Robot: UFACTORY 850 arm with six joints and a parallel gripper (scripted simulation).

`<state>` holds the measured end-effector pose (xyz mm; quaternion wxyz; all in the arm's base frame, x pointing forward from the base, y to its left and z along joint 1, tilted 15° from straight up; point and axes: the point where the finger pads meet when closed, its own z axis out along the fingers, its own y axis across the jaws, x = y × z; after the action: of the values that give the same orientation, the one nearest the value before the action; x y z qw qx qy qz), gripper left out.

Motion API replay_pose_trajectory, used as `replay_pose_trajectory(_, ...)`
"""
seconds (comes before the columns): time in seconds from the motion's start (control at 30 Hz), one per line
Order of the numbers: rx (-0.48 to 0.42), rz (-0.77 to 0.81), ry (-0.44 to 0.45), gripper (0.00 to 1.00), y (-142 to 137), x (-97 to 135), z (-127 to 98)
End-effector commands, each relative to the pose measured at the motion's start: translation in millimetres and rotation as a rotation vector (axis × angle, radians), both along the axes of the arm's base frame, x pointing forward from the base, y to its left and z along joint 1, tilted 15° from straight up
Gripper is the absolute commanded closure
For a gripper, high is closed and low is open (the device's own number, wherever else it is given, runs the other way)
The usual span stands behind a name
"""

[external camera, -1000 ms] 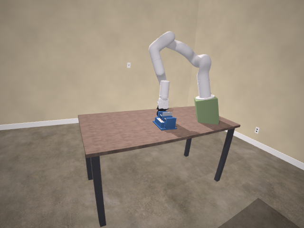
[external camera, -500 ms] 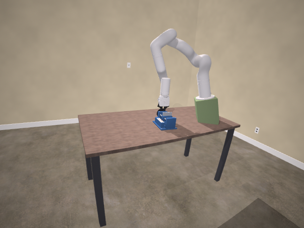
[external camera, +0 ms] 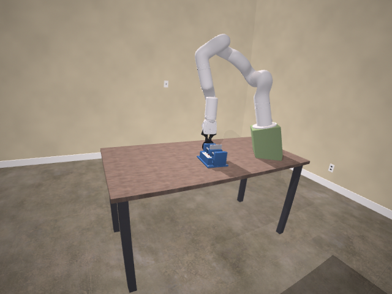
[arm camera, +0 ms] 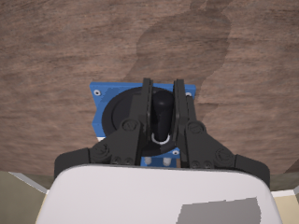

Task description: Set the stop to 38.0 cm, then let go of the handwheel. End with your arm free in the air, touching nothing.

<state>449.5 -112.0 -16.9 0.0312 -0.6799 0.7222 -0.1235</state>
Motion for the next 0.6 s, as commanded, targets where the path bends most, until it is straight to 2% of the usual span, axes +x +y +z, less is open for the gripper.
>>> replay_pose_trajectory(0.0, -0.002, 0.000, -0.002, 0.94, -0.2, 9.5, 5.7)
replay_pose_trajectory(0.57, -0.002, 0.000, -0.002, 0.94, -3.2, 41.3, 1.0)
